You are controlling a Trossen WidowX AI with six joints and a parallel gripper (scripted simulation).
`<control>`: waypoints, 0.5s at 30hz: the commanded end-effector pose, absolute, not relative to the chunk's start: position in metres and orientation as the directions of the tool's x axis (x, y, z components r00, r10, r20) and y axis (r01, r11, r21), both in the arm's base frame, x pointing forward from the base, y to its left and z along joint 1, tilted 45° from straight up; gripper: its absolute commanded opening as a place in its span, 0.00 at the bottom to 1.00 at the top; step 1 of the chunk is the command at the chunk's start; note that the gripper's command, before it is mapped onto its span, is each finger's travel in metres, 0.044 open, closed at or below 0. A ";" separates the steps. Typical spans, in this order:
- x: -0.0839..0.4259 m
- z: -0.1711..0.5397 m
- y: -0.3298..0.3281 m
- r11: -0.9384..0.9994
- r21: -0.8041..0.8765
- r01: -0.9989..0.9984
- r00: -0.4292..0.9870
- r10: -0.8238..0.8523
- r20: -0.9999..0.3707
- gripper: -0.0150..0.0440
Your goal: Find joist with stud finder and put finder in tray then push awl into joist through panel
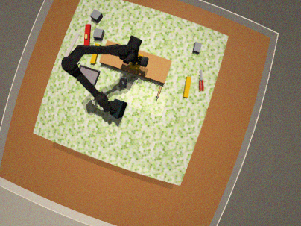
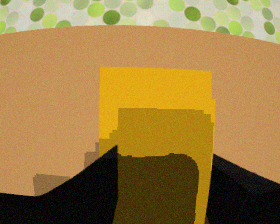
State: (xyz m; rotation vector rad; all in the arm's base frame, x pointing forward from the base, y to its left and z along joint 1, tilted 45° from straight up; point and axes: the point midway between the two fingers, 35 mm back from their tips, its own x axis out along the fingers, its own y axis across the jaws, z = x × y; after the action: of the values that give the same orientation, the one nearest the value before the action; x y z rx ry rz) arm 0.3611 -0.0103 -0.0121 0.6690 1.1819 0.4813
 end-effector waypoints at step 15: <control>0.360 0.017 0.020 0.713 0.701 -0.003 0.316 0.666 -0.676 0.25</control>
State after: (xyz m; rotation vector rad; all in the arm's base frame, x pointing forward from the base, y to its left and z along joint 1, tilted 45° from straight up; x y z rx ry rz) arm 0.3613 0.0133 0.0108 0.6707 1.1819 0.4825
